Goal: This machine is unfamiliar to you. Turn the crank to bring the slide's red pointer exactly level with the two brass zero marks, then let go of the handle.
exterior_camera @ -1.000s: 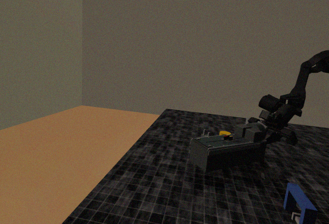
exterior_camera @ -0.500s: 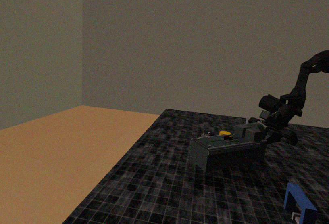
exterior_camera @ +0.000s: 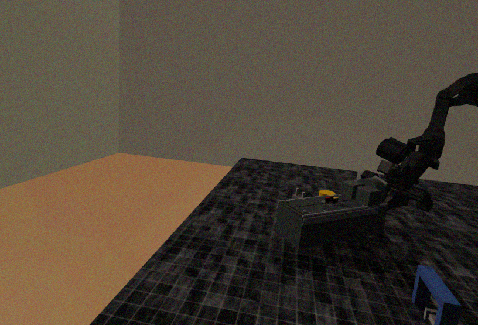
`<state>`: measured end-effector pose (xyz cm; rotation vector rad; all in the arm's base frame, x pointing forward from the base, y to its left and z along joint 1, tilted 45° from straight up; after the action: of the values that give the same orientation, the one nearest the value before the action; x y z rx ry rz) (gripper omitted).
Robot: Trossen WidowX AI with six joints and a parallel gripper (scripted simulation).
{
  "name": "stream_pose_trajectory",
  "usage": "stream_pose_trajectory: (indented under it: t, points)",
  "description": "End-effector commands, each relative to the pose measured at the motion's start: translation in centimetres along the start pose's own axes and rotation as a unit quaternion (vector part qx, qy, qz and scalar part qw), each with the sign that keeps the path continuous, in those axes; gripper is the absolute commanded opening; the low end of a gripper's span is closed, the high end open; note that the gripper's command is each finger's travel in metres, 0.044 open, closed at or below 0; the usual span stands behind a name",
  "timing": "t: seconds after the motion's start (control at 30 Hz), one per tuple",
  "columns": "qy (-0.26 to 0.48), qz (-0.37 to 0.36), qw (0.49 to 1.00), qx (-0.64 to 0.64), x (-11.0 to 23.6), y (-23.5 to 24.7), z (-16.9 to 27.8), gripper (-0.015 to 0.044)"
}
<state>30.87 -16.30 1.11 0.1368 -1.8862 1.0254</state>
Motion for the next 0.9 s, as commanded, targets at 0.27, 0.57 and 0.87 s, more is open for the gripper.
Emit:
stream_pose_trajectory:
  t: [0.27, 0.57, 0.87]
  points:
    - [0.003, -0.012, 1.0, 0.001, -0.16, 0.83, 0.11, 0.0]
    - [0.003, -0.012, 1.0, 0.001, -0.16, 0.88, 0.11, 0.0]
    - [0.0, 0.0, 1.0, 0.0, -0.03, 0.13, 0.02, 0.0]
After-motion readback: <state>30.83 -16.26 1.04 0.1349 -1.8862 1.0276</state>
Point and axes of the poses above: the point midway between the two fingers, 35 mm back from their tips, its own x axis back along the fingers, its own y axis across the jaws, z = x × y, the point moved 5 cm from there along x, back along the fingers, and after that the axes turned 1 degree about x, right-handed, at the moved point
